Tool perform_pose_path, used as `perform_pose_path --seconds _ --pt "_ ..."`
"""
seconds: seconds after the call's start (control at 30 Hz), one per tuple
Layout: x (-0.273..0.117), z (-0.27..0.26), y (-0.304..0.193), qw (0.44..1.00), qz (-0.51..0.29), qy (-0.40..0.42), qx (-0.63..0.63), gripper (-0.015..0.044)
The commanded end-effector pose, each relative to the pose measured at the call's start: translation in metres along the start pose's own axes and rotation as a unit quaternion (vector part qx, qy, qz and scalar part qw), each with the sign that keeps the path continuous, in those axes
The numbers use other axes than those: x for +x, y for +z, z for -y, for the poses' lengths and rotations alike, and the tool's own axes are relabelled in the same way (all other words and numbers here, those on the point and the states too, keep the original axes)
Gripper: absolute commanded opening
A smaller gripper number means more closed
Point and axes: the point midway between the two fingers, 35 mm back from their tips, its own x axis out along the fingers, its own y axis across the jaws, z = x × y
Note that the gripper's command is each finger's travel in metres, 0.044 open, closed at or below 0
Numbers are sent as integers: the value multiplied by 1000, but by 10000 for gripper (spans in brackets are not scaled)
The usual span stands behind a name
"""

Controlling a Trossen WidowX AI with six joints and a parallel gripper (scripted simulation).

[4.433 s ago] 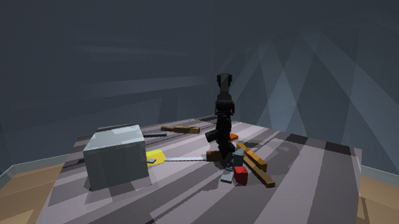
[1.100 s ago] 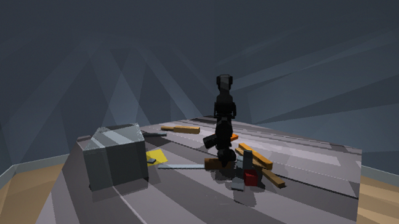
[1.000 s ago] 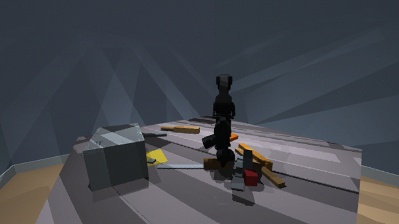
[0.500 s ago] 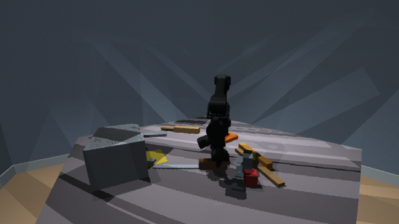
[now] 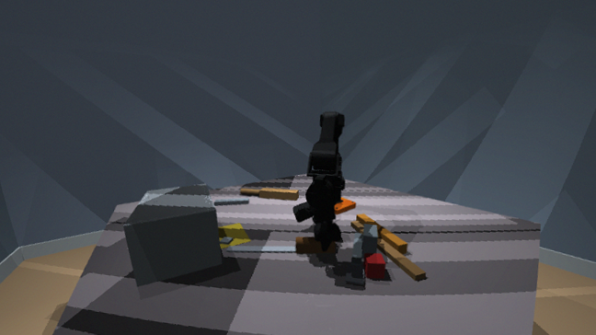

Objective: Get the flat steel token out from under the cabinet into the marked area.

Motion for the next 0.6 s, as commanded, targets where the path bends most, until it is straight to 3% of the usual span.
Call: perform_pose_path --seconds 0.0,0.57 --pt "0 0 0 1000 2 2 0 253" --pt "4 0 1 1000 2 2 0 270"
